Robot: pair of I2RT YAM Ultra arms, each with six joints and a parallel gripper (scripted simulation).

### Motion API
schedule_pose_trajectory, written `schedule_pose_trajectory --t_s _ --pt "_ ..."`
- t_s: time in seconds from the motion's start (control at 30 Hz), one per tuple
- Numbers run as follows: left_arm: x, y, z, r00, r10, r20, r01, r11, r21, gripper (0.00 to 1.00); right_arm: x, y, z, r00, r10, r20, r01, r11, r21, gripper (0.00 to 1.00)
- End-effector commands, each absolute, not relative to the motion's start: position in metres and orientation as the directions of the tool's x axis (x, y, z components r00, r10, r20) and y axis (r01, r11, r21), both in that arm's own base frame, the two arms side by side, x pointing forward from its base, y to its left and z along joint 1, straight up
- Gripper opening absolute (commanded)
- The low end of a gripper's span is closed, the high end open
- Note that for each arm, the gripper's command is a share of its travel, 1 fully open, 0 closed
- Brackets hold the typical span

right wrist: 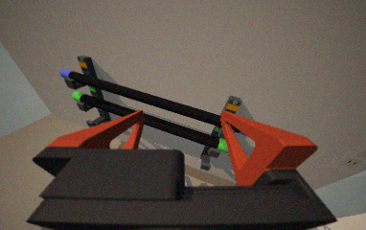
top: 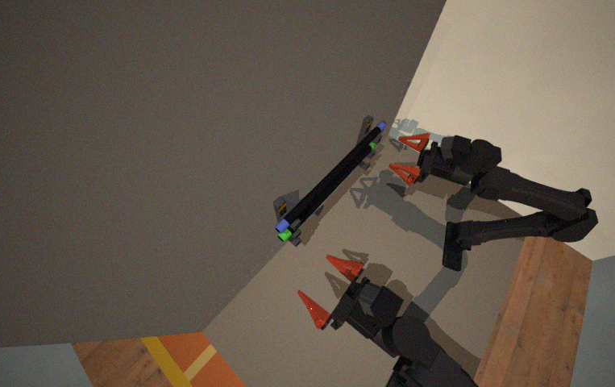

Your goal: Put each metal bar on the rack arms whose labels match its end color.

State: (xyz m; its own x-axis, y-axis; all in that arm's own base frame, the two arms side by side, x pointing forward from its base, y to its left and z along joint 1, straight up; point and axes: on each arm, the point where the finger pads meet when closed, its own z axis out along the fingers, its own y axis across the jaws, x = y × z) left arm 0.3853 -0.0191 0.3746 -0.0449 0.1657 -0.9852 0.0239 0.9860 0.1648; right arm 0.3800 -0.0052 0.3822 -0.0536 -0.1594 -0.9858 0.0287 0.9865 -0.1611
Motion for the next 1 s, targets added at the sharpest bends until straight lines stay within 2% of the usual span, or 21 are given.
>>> schedule_pose_trajectory --t_s 0.0,0.97 --pt "0.378 -0.021 0.382 -0.005 0.22 -0.976 0.006 0.976 0.22 1.0 0.372 -0.001 0.382 -0.05 -0.217 -0.975 0.03 0.975 -0.218 1.0" --pt "0.372 -0.055 0.352 0.009 0.547 -0.837 0.012 0.837 0.547 1.0 0.356 -0.005 0.352 -0.12 -0.536 -0.835 0.058 0.836 -0.545 1.0"
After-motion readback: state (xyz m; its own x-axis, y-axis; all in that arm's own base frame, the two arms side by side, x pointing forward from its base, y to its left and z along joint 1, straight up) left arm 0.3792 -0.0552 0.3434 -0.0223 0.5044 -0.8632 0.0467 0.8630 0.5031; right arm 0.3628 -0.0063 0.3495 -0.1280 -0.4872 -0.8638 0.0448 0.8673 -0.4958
